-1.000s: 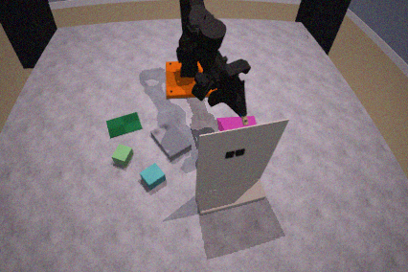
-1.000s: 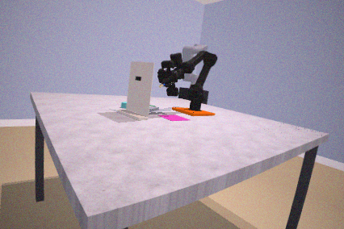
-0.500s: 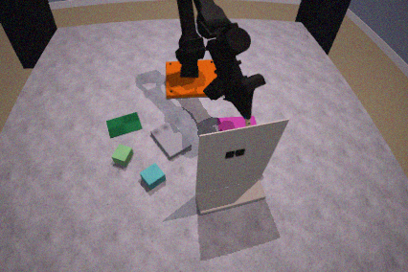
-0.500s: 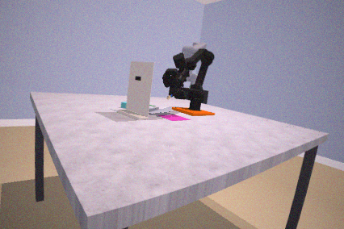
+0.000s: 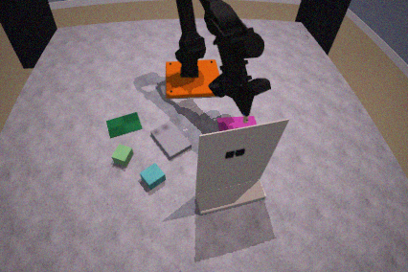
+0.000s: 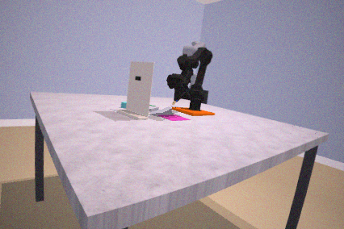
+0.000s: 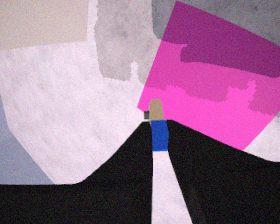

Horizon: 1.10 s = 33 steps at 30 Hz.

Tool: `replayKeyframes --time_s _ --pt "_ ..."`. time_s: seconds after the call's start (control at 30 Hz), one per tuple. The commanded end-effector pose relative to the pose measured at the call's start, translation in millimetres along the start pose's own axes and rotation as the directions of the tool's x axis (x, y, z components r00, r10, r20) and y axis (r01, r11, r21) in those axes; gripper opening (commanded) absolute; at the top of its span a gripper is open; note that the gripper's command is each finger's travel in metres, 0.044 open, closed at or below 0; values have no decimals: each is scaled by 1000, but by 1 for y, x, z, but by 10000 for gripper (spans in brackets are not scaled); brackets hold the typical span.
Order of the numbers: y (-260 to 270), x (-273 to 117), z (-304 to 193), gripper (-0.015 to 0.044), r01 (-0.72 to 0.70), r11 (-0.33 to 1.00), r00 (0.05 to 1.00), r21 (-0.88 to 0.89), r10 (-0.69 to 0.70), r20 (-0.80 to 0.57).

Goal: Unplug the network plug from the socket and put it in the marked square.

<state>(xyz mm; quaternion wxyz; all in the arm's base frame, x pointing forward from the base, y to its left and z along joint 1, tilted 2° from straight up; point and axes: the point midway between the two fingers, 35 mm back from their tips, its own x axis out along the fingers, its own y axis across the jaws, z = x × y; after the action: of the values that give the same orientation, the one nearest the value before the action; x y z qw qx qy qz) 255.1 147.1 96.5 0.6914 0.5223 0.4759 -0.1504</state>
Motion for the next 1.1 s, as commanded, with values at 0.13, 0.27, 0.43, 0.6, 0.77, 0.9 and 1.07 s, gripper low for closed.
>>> replayKeyframes --time_s 0.13,0.27,0.43,0.6,0.77,0.9,1.07 --pt "-8 10 0 0 15 1000 1000 0 -15 5" --pt "-11 16 0 0 15 1000 1000 0 -15 5" --pt "-16 23 0 0 15 1000 1000 0 -15 5" --pt "-21 30 0 0 15 1000 1000 0 -15 5" --pt "-27 36 0 0 15 1000 1000 -1 -15 5" --pt "-31 41 0 0 16 1000 1000 -1 -16 5" --pt "-37 47 0 0 16 1000 1000 -1 -16 5"
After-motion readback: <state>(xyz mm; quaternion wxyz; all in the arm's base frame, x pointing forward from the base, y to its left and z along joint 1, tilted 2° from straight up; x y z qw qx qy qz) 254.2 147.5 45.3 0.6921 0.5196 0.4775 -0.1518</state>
